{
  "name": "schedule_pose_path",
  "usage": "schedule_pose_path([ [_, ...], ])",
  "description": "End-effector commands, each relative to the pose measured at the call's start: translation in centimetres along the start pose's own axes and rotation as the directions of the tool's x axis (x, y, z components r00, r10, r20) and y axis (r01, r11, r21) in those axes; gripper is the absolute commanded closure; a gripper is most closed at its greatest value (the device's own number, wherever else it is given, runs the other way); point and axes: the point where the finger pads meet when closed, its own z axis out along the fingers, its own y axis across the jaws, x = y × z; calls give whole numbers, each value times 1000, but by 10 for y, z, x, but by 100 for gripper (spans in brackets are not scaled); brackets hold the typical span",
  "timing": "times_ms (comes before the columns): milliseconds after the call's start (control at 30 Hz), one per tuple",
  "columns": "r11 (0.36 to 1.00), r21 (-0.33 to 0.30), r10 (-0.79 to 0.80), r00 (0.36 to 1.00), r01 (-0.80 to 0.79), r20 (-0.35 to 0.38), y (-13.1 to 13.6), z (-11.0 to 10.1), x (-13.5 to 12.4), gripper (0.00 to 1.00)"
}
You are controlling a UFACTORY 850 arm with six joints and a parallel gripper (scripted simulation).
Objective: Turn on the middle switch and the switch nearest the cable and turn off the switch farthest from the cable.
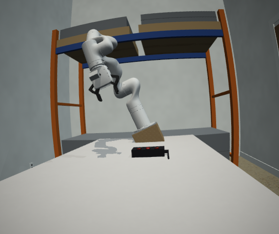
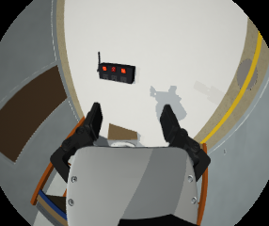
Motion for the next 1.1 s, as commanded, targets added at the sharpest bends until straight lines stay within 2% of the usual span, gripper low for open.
schedule_pose_path([
  [0,985,48,-167,986,166,20,-14,11,3,0],
  [33,985,48,-167,986,166,20,-14,11,3,0],
  [67,964,50,-262,964,260,37,-17,19,4,0],
  [133,964,50,-262,964,260,37,-17,19,4,0],
  [167,935,55,-354,934,351,53,-21,28,4,0],
  [233,935,55,-354,934,351,53,-21,28,4,0],
  [267,896,63,-443,894,439,68,-24,36,5,0],
  [400,896,63,-443,894,439,68,-24,36,5,0],
  [467,797,89,-604,791,598,94,-31,53,5,0],
  [567,797,89,-604,791,598,94,-31,53,5,0],
  [600,737,105,-676,729,668,104,-34,62,5,0],
  [633,737,105,-676,729,668,104,-34,62,5,0],
  [667,671,123,-742,662,731,112,-37,70,5,0],
  [733,671,123,-742,662,731,112,-37,70,5,0],
  [767,600,143,-800,589,787,117,-40,78,5,0],
  [833,600,143,-800,589,787,117,-40,78,5,0],
  [867,526,164,-850,512,835,120,-43,86,5,0],
  [967,526,164,-850,512,835,120,-43,86,5,0],
  [1033,369,209,-929,351,906,116,-49,103,3,0],
  [1067,369,209,-929,351,906,116,-49,103,3,0],
])
